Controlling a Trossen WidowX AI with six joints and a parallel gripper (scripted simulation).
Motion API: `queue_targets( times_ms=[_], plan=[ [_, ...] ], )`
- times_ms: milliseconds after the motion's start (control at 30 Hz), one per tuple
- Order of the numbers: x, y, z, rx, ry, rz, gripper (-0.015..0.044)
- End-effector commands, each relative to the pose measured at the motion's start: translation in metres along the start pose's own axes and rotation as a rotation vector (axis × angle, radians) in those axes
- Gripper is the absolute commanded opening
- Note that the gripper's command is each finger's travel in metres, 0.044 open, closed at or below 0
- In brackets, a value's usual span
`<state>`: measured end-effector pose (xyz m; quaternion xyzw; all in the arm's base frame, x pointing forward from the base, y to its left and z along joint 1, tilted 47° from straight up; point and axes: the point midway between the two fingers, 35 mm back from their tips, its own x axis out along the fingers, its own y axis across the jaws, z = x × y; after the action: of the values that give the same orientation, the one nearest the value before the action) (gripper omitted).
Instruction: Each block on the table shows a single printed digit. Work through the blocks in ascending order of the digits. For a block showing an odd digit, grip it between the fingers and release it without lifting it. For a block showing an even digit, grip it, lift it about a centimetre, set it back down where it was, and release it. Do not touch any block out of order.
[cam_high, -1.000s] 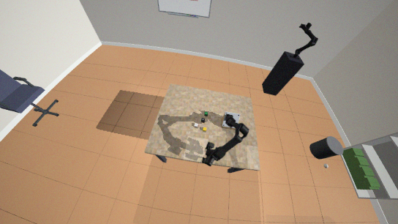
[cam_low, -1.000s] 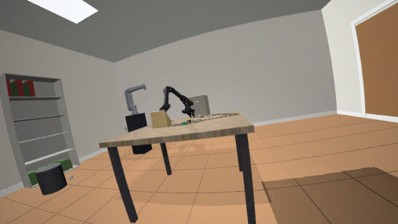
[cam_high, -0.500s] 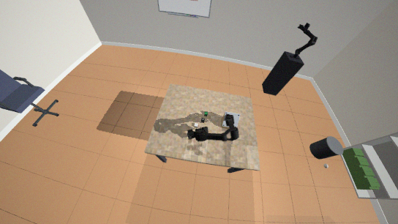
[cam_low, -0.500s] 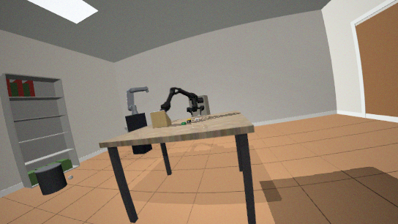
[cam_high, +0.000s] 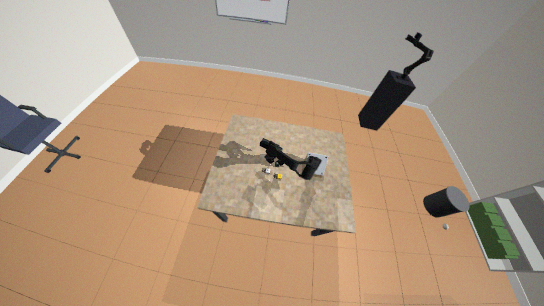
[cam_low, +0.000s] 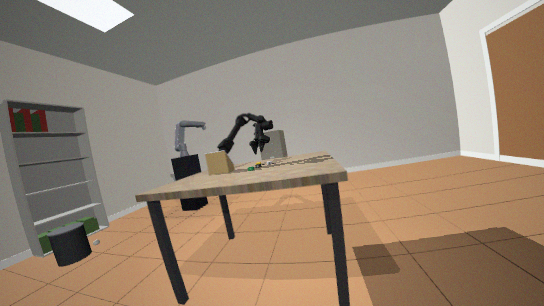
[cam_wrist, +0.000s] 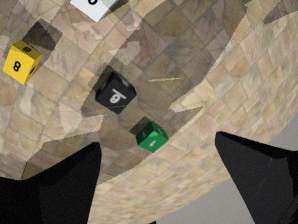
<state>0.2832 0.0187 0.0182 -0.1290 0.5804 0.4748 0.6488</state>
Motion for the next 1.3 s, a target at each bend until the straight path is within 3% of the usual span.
queue_targets(
  times_ms=[0,300,1067,1267],
  plan=[
    [0.000,-0.009,-0.038,0.287,-0.068,0.085,0.0400],
    [-0.001,-0.014,-0.098,0.781,-0.223,0.252,0.0400],
    [-0.001,-0.014,-0.098,0.787,-0.225,0.255,0.0400],
    [-0.026,0.007,-0.030,0.787,-0.226,0.256,0.0400]
  ],
)
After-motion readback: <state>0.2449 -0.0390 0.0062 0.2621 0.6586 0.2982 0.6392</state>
